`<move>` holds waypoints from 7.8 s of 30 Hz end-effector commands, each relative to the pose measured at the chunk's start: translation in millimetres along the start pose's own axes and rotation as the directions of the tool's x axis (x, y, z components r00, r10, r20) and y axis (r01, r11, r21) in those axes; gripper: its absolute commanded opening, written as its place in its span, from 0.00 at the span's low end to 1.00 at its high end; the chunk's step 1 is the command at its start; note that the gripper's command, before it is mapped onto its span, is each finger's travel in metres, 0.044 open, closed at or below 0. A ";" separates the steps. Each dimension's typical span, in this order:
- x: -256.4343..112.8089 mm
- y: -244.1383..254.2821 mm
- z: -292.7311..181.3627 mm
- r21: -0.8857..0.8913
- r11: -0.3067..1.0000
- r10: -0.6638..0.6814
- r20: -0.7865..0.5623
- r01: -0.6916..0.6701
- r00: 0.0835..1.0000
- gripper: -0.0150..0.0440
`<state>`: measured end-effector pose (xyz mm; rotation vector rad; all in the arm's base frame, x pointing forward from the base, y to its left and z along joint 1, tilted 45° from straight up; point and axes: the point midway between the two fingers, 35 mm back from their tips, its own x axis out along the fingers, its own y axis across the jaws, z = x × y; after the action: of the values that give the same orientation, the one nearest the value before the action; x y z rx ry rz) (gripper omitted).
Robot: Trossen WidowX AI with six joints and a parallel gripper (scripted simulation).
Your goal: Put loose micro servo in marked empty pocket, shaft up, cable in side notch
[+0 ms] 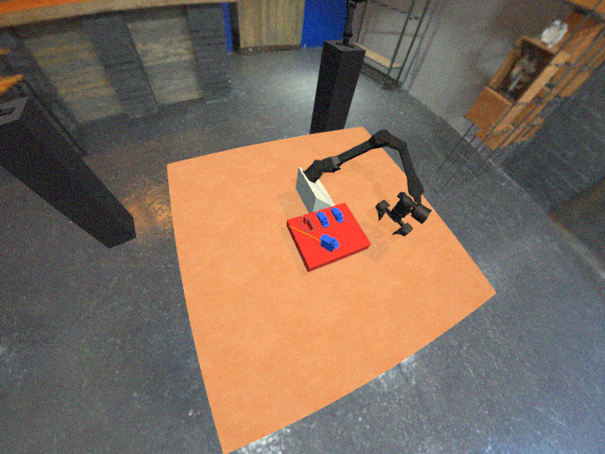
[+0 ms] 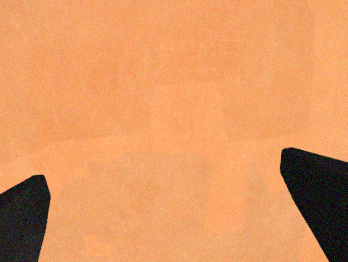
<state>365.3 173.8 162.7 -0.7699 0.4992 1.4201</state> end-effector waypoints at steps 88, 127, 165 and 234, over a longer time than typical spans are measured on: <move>-64.3 94.3 -322.7 0.937 0.349 -0.008 0.009 -0.005 1.000 0.25; -85.4 120.5 -344.8 0.943 0.333 -0.007 0.007 -0.004 1.000 0.25; -85.3 163.6 -335.2 0.972 -0.234 -0.006 0.007 -0.008 1.000 0.25; -42.5 227.5 -320.0 0.972 -0.236 -0.004 0.008 -0.009 1.000 0.25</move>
<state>178.8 -95.6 -58.5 0.6983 1.4167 0.4938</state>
